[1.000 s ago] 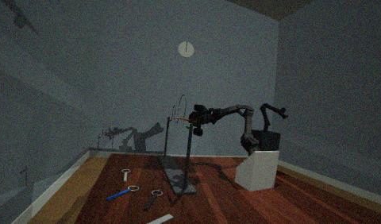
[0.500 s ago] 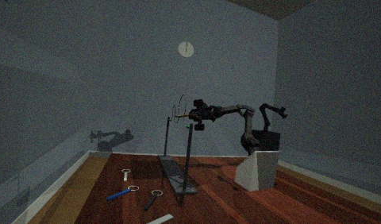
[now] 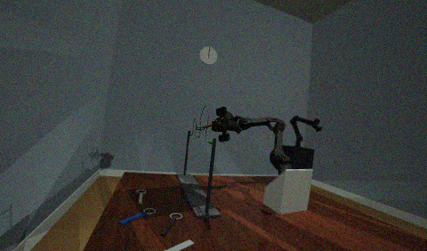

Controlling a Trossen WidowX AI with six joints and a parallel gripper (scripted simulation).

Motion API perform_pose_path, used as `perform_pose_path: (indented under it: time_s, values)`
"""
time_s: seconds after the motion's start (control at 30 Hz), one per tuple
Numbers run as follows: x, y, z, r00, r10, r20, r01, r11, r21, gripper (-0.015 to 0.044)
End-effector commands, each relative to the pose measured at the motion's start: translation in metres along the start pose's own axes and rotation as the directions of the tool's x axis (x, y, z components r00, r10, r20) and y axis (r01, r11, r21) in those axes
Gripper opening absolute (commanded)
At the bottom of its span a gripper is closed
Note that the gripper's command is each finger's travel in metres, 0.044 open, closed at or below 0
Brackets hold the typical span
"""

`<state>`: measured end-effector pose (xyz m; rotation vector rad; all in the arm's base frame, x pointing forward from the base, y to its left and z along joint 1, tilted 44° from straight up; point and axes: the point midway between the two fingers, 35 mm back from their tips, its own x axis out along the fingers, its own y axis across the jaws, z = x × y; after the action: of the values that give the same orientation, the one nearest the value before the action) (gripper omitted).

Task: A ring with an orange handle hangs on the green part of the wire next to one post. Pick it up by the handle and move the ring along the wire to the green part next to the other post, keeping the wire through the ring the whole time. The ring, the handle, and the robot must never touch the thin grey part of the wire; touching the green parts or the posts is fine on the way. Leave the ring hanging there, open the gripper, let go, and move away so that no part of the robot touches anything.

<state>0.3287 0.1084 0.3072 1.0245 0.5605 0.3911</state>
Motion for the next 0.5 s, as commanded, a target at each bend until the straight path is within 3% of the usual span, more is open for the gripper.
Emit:
perform_pose_path:
  time_s: [0.0,0.47]
  values:
    - [-0.0022,0.0106,0.0003,1.000,0.023,-0.006,-0.023,0.999,0.028,-0.0150]
    - [-0.0037,0.0181,0.0014,1.000,-0.002,-0.001,0.002,1.000,-0.017,-0.0150]
